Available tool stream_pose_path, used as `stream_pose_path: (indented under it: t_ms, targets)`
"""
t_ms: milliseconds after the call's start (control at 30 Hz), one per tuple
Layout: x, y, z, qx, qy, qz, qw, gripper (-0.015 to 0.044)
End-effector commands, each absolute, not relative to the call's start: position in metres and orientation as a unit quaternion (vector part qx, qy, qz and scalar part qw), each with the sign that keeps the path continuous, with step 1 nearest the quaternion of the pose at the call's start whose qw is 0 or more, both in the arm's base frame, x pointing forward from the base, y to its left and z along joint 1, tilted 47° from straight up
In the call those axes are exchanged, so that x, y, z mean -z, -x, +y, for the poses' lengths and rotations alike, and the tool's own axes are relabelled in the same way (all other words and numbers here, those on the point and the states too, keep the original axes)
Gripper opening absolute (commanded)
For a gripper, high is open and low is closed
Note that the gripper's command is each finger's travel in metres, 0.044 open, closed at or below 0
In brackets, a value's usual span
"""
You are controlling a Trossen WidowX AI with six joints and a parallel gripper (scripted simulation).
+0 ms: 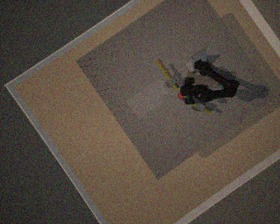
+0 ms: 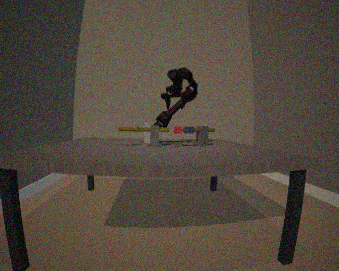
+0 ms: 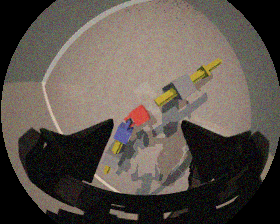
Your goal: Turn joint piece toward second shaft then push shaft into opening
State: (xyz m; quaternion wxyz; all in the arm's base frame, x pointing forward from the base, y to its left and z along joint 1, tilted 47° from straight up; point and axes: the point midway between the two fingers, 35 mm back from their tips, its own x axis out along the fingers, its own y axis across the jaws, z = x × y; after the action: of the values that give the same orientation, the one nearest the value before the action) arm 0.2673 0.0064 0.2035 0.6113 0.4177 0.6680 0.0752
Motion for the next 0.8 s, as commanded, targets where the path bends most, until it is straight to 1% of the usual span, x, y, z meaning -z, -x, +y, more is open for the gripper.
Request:
stream_pose_path:
  t_ms: [0, 767]
  targets:
    - [-0.192, -0.271, 0.003, -0.043, -0.452, 0.681, 0.574, 0.044]
    - [-0.114, -0.277, -0.01, 0.18, -0.607, 0.716, 0.294, 0.044]
